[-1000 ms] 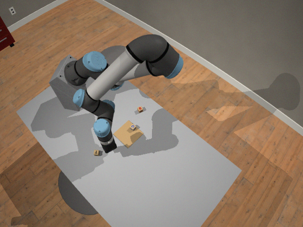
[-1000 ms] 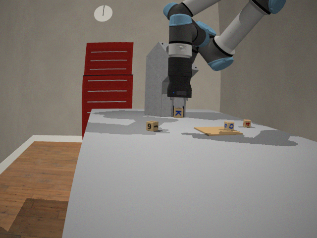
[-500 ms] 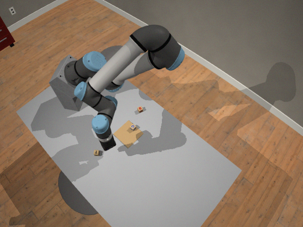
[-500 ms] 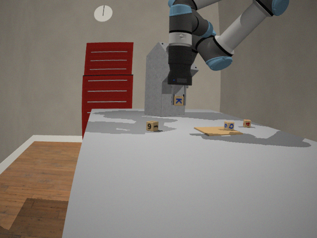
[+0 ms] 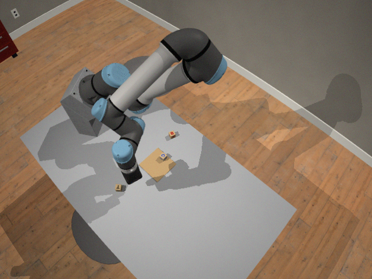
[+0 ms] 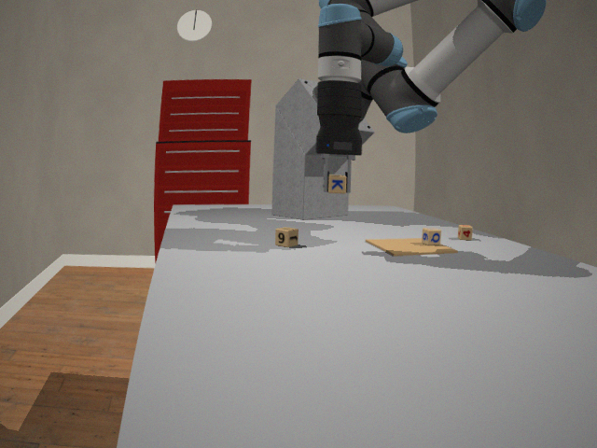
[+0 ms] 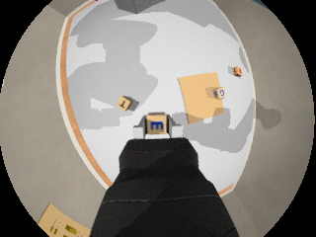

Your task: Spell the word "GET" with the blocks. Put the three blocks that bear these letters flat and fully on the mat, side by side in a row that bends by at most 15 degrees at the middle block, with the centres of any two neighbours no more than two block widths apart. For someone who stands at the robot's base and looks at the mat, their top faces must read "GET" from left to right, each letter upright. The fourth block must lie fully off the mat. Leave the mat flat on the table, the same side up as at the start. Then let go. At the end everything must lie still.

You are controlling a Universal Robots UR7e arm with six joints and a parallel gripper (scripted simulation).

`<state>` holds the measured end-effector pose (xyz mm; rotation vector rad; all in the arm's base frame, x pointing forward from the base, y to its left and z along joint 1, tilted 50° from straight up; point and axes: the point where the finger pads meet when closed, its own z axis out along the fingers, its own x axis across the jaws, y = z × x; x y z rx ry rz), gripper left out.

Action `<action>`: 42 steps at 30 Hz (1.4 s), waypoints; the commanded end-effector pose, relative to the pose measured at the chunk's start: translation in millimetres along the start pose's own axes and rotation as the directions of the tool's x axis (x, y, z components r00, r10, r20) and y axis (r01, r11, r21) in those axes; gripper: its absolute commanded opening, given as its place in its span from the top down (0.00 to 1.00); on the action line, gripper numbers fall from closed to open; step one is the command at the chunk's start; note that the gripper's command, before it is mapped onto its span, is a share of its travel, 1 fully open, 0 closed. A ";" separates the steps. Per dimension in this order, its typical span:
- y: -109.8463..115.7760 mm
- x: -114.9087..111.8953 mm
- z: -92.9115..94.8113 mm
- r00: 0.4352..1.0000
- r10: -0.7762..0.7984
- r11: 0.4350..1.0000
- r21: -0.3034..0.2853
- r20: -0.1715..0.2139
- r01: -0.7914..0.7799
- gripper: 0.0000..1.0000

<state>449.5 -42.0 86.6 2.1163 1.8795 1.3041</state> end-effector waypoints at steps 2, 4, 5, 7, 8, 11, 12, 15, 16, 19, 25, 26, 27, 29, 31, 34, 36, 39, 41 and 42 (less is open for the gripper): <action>1.0 -0.4 -1.4 1.000 0.000 1.000 -0.002 0.002 0.001 0.43; 0.9 0.3 -1.4 1.000 0.003 1.000 -0.002 0.002 -0.003 0.43; 0.5 0.9 -1.3 1.000 0.006 1.000 -0.002 0.002 -0.006 0.43; -0.8 3.0 -0.9 1.000 0.018 1.000 0.000 0.000 -0.018 0.43; -1.6 4.5 -0.7 1.000 0.026 1.000 0.000 0.000 -0.026 0.43; -2.3 8.0 -0.6 0.999 0.046 0.999 0.001 -0.001 -0.046 0.43; -2.3 8.0 -0.6 0.999 0.046 0.999 0.001 -0.001 -0.046 0.43; -3.7 14.6 -1.2 0.996 0.093 0.996 0.001 -0.001 -0.093 0.43; -4.3 17.4 -1.4 0.994 0.112 0.994 0.002 -0.001 -0.112 0.43; -6.5 27.3 -2.2 0.983 0.183 0.983 0.002 0.000 -0.183 0.43; -10.0 42.1 -3.3 0.958 0.287 0.958 0.002 0.000 -0.287 0.43; -10.6 44.5 -3.5 0.953 0.304 0.953 0.002 0.001 -0.304 0.43; -11.2 46.8 -3.6 0.947 0.321 0.947 0.002 0.001 -0.321 0.43; -11.2 46.8 -3.6 0.947 0.321 0.947 0.002 0.001 -0.321 0.43; -13.5 55.9 -4.1 0.923 0.384 0.923 0.002 0.001 -0.384 0.43; -15.1 62.2 -4.5 0.904 0.428 0.904 0.002 0.001 -0.428 0.43; -16.4 66.8 -4.7 0.888 0.460 0.888 0.002 0.001 -0.460 0.43; -18.2 73.5 -5.0 0.863 0.506 0.863 0.002 0.001 -0.506 0.43; -19.5 78.0 -5.2 0.844 0.536 0.844 0.002 0.002 -0.536 0.43; -20.1 80.2 -5.3 0.835 0.551 0.835 0.002 0.002 -0.551 0.43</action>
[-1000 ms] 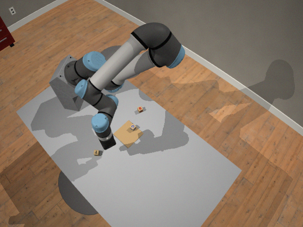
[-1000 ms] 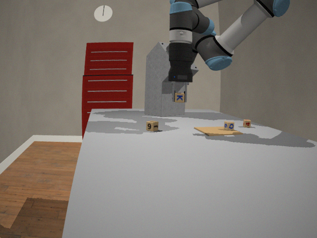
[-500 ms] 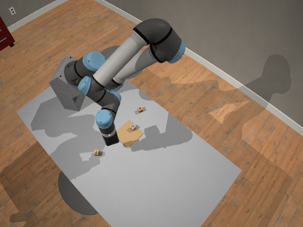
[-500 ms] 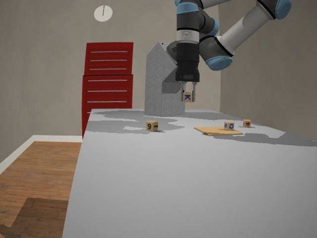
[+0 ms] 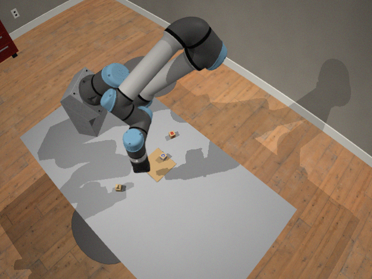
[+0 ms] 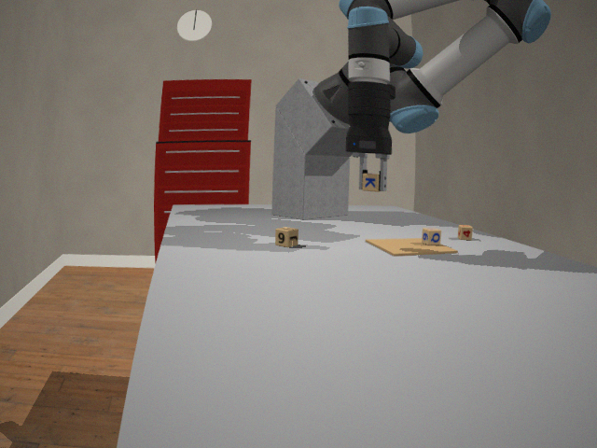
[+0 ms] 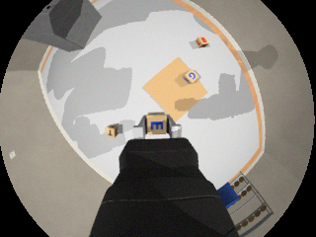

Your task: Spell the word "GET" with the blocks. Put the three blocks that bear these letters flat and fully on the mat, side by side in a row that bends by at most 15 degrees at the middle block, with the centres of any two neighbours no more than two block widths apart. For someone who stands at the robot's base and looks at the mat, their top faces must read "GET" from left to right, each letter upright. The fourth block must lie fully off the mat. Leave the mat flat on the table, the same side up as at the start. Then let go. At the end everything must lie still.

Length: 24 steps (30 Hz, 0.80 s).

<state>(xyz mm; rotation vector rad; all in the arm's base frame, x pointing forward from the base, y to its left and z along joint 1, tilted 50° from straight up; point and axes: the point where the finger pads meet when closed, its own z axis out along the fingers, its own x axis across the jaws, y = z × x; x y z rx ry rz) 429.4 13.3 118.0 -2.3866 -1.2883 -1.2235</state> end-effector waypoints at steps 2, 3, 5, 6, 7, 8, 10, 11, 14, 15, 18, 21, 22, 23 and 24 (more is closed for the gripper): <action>-14.6 14.9 -0.2 0.988 0.156 0.988 0.003 0.000 -0.156 0.43; -14.6 14.9 -0.2 0.988 0.156 0.988 0.003 0.000 -0.156 0.43; -18.1 18.5 -0.3 0.981 0.195 0.981 0.003 0.001 -0.195 0.43; -20.5 21.1 -0.4 0.975 0.223 0.975 0.003 0.001 -0.223 0.43; -21.8 22.4 -0.5 0.972 0.237 0.972 0.003 0.001 -0.237 0.43; -23.2 23.9 -0.5 0.968 0.253 0.968 0.003 0.001 -0.253 0.43; -26.3 27.0 -0.6 0.958 0.287 0.958 0.003 0.001 -0.287 0.43; -27.8 28.5 -0.6 0.953 0.303 0.953 0.003 0.001 -0.303 0.43; -32.3 33.1 -0.7 0.936 0.353 0.936 0.002 0.001 -0.353 0.43; -33.8 34.5 -0.7 0.929 0.370 0.929 0.002 0.001 -0.370 0.43; -38.3 38.9 -0.7 0.908 0.418 0.908 0.002 0.001 -0.418 0.43; -39.7 40.3 -0.7 0.901 0.435 0.901 0.002 0.001 -0.435 0.43; -42.4 42.8 -0.7 0.886 0.463 0.886 0.002 0.001 -0.463 0.43; -45.0 45.2 -0.7 0.871 0.491 0.871 0.002 0.001 -0.491 0.43; -46.6 46.7 -0.7 0.862 0.507 0.862 0.002 0.001 -0.507 0.43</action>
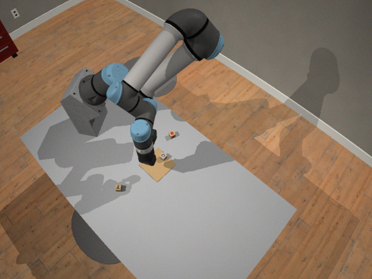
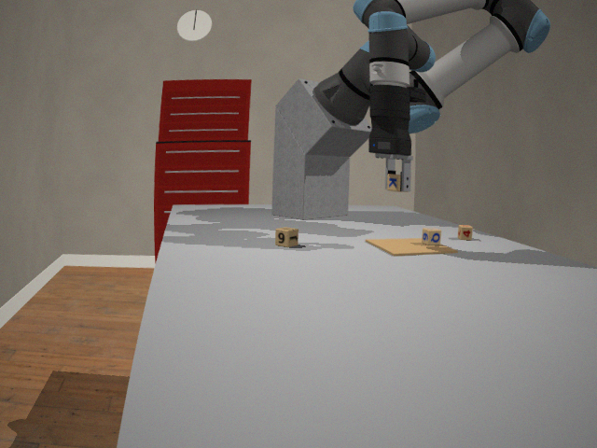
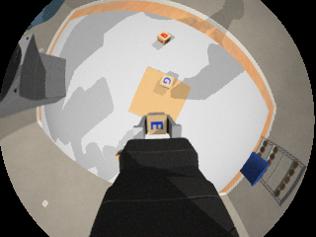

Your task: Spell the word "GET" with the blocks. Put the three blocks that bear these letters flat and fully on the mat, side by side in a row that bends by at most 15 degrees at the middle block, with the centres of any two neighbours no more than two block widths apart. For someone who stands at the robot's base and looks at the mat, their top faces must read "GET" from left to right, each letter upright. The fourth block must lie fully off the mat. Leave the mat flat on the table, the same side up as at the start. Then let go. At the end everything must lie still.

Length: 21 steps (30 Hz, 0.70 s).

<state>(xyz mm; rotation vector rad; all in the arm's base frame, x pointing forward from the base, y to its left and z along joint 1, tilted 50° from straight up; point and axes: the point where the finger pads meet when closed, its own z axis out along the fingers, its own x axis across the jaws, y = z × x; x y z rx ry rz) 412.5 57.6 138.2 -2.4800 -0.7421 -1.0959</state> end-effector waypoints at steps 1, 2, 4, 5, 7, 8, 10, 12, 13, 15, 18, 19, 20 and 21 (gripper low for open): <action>-15.5 4.7 0.7 0.990 0.139 0.990 0.002 0.001 -0.139 0.43; -17.3 5.3 0.7 0.988 0.155 0.988 0.002 0.001 -0.155 0.43; -21.0 6.5 0.8 0.982 0.190 0.982 0.002 0.001 -0.190 0.43; -22.8 7.1 0.8 0.978 0.207 0.978 0.002 0.001 -0.207 0.43; -26.4 8.2 0.9 0.970 0.242 0.970 0.002 0.001 -0.242 0.43; -28.1 8.7 1.0 0.966 0.259 0.966 0.002 0.001 -0.259 0.43; -31.5 9.7 1.1 0.957 0.291 0.957 0.002 0.001 -0.291 0.43; -34.3 10.5 1.2 0.948 0.319 0.948 0.003 0.001 -0.319 0.43; -34.3 10.5 1.2 0.948 0.319 0.948 0.003 0.001 -0.319 0.43; -35.5 10.8 1.3 0.944 0.329 0.944 0.003 0.001 -0.329 0.43; -37.7 11.4 1.4 0.936 0.352 0.936 0.003 0.001 -0.352 0.43; -38.2 11.5 1.4 0.935 0.356 0.935 0.003 0.000 -0.356 0.43; -38.5 11.6 1.4 0.933 0.359 0.933 0.003 0.000 -0.359 0.43; -38.7 11.7 1.4 0.933 0.361 0.933 0.003 0.000 -0.361 0.43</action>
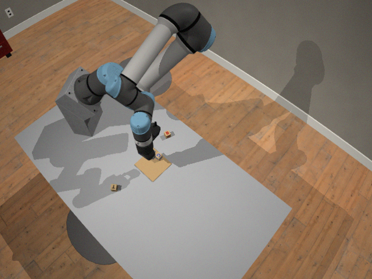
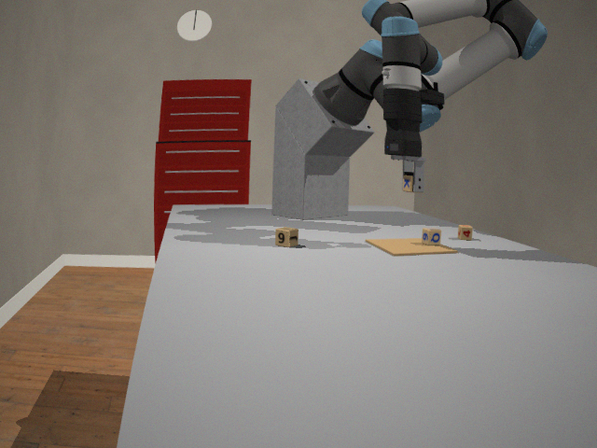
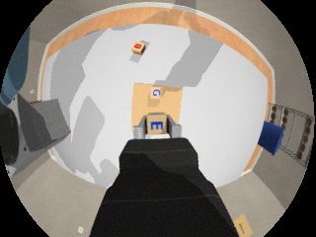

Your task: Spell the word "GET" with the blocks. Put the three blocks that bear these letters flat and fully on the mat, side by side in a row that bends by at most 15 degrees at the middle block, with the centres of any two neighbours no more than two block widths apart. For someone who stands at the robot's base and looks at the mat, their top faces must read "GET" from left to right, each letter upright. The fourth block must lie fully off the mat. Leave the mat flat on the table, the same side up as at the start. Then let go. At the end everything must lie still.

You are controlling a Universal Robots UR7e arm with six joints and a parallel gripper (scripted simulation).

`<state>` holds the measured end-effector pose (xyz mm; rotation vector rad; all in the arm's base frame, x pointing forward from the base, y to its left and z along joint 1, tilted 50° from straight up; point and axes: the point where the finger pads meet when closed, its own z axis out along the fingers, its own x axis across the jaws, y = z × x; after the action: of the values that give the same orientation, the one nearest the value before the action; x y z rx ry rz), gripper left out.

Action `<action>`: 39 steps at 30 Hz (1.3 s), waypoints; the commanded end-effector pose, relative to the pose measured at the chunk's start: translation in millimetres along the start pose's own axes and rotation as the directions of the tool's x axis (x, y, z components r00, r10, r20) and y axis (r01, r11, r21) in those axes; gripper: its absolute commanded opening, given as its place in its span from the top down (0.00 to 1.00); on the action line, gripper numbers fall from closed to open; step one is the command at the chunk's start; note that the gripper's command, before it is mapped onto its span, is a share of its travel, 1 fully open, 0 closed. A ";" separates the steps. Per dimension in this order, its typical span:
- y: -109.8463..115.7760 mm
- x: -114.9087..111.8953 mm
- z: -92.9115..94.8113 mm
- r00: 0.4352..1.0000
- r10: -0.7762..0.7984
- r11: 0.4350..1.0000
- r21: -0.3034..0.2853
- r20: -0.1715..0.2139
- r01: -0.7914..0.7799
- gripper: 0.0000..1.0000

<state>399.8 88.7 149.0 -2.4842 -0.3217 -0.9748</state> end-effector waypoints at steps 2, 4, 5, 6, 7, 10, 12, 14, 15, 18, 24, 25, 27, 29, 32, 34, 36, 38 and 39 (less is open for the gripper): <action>-5.3 -1.1 0.8 0.999 0.046 0.999 0.002 0.001 -0.046 0.43; -4.9 -0.7 0.5 0.999 0.046 0.999 0.001 0.001 -0.046 0.43; -4.6 -0.3 0.2 0.999 0.045 0.999 0.000 0.000 -0.045 0.43; -4.4 0.0 0.1 0.999 0.045 0.999 0.000 0.000 -0.045 0.43; -4.3 0.2 -0.1 0.999 0.045 0.999 -0.001 0.000 -0.045 0.43; -4.2 0.2 -0.1 0.999 0.045 0.999 -0.001 0.000 -0.045 0.43; -4.1 0.1 0.0 0.999 0.045 0.999 0.000 0.000 -0.045 0.43; -4.1 0.1 0.1 0.999 0.045 0.999 0.000 0.000 -0.045 0.43; -4.1 0.1 0.1 0.999 0.045 0.999 0.000 0.000 -0.045 0.43; -4.2 0.0 0.3 0.999 0.045 0.999 0.000 0.000 -0.045 0.43; -4.7 -1.0 2.4 0.999 0.047 0.999 0.002 0.002 -0.047 0.43; -4.8 -1.3 2.9 0.999 0.048 0.999 0.003 0.002 -0.048 0.43; -4.8 -1.3 2.9 0.999 0.048 0.999 0.003 0.002 -0.048 0.43; -4.9 -1.5 4.1 0.999 0.048 0.999 0.003 0.003 -0.048 0.43; -4.9 -1.6 6.3 0.999 0.048 0.999 0.003 0.003 -0.048 0.43; -4.9 -1.6 8.1 0.999 0.048 0.999 0.003 0.003 -0.048 0.43; -4.9 -1.6 10.3 0.999 0.048 0.999 0.003 0.003 -0.048 0.43; -4.9 -1.7 12.7 0.999 0.048 0.999 0.003 0.003 -0.048 0.43; -4.9 -1.7 14.1 0.999 0.048 0.999 0.003 0.003 -0.048 0.43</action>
<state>401.9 95.4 145.9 -2.4801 -0.2634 -0.9545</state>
